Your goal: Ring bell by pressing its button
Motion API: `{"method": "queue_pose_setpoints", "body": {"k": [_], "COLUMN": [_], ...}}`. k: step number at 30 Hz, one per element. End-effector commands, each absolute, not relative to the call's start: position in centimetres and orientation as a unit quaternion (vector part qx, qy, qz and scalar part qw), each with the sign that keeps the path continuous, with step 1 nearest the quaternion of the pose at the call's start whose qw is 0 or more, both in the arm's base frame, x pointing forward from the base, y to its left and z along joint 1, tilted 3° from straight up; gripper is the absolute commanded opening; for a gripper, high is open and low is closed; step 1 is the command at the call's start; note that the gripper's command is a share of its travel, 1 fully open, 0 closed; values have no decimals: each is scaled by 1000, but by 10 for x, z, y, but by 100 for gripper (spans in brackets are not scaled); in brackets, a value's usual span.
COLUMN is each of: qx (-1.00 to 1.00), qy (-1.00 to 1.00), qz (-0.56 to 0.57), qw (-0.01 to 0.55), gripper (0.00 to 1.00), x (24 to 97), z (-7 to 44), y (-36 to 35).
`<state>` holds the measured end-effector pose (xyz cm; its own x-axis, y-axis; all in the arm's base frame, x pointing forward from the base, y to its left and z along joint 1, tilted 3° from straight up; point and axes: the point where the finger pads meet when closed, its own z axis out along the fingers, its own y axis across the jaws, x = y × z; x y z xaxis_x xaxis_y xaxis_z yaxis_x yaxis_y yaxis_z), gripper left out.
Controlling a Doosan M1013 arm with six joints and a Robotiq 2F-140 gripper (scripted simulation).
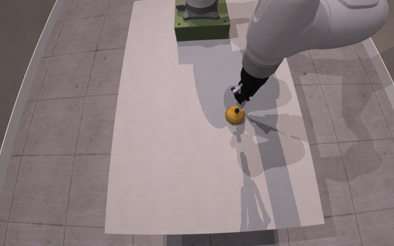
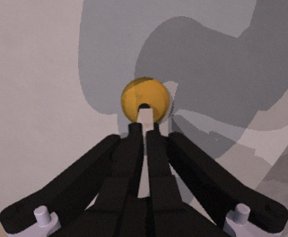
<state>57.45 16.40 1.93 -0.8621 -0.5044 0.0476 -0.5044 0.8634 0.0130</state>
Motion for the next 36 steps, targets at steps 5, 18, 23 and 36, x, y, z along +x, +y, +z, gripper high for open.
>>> {"method": "queue_pose_setpoints", "body": {"k": [5, 18, 23, 36], "qx": [261, 261, 261, 261], "qy": [-965, -965, -965, -965], "qz": [0, 0, 0, 0], "qw": [25, 25, 25, 25], "gripper": [0, 0, 0, 0], "x": [574, 572, 571, 571], "z": [11, -4, -8, -9], "y": [165, 166, 167, 167]}}
